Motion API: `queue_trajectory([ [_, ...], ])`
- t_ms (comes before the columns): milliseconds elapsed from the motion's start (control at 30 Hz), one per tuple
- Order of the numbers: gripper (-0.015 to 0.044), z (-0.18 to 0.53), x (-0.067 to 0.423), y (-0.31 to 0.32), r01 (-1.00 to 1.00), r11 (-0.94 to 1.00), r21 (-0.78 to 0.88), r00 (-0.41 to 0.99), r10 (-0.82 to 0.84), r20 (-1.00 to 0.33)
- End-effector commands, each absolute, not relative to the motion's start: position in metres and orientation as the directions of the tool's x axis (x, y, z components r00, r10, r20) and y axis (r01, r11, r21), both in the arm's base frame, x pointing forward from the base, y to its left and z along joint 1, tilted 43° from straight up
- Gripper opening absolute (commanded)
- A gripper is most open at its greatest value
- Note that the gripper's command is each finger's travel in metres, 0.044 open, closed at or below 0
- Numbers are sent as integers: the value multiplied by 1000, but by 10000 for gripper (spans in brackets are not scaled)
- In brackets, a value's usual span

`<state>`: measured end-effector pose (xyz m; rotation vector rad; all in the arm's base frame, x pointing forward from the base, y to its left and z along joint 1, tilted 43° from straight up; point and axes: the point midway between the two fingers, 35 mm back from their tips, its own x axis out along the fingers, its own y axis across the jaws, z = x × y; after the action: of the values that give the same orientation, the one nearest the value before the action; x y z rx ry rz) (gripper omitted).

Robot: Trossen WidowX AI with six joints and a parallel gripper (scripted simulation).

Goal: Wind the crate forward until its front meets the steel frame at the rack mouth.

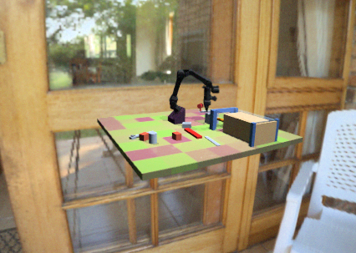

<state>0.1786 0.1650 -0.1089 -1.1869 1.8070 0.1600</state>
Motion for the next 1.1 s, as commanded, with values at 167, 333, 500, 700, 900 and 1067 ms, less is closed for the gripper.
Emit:
queue_trajectory([
  [167,440,-117,176,157,-781,514,-355,-93,-658,-747],
  [333,440,-122,176,152,-781,514,-356,-93,-658,-747],
  [500,414,-121,177,154,-774,522,-357,-93,-652,-753],
  [700,256,-121,177,154,-774,522,-357,-93,-652,-753],
  [900,118,-121,177,154,-774,522,-357,-93,-652,-753],
  [1067,85,-121,177,154,-774,522,-357,-93,-652,-753],
])
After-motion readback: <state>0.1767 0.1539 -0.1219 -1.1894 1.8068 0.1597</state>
